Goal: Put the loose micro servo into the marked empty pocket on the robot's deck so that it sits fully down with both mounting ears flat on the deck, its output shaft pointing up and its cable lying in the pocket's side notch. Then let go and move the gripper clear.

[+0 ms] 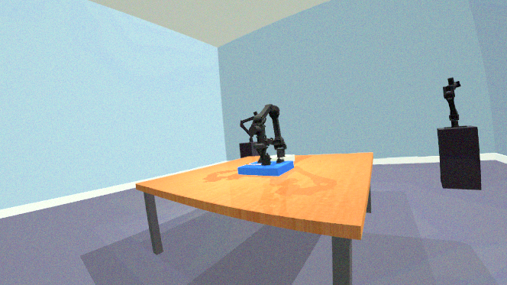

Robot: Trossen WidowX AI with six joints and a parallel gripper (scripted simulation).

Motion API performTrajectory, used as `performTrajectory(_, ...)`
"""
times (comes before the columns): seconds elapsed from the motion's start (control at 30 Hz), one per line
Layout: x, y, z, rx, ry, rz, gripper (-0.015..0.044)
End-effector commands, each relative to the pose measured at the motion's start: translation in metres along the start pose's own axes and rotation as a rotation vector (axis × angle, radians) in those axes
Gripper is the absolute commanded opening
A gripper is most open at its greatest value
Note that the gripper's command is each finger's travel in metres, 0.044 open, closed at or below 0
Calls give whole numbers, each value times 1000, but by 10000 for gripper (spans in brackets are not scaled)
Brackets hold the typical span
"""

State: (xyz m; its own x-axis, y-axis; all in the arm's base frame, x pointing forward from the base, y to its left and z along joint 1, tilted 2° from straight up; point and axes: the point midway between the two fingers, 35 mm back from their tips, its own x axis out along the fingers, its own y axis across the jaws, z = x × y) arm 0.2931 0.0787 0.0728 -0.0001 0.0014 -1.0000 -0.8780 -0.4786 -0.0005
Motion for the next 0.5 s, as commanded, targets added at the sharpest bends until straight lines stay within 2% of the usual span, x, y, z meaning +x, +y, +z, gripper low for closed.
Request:
performTrajectory(0.0,1,0,-1,-6,3,2,177)
performTrajectory(0.07,1,0,-1,-6,3,2,125)
performTrajectory(0.2,1,0,-1,-6,3,2,98)
performTrajectory(0.33,-6,0,-1,-6,3,2,0)
performTrajectory(0.47,-24,4,0,-6,3,2,0)
